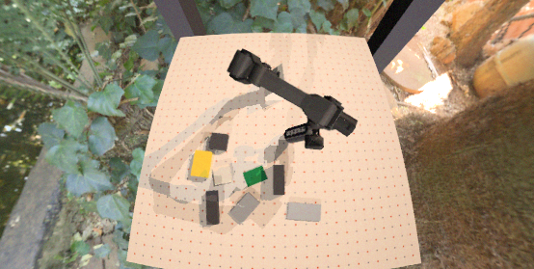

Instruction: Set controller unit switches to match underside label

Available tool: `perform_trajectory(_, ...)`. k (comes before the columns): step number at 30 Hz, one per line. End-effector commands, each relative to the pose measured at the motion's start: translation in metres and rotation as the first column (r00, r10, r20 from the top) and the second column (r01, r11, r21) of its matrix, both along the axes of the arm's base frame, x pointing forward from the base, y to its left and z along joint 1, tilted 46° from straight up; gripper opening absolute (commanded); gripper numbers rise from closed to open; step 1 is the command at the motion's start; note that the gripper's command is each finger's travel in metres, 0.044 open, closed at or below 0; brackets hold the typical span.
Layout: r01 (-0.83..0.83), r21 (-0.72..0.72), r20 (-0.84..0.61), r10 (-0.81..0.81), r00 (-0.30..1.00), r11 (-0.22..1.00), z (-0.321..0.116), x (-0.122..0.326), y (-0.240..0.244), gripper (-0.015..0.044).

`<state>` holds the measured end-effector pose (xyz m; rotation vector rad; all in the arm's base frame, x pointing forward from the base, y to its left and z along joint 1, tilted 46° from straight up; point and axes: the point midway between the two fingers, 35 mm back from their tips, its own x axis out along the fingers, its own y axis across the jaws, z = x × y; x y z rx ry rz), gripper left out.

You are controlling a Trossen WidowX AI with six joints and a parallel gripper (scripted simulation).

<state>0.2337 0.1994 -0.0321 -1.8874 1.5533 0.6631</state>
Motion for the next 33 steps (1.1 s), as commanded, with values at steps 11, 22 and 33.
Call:
perform_trajectory(11, -0.003, -0.010, -0.002, 0.003, 1.000, 1.000, 0.012, -0.001, -0.008, 0.0336)
perform_trajectory(22, -0.003, -0.010, -0.003, 0.003, 1.000, 1.000, 0.020, -0.001, -0.012, 0.0336)
perform_trajectory(33, -0.003, -0.011, -0.003, 0.003, 1.000, 1.000, 0.027, -0.002, -0.017, 0.0336)
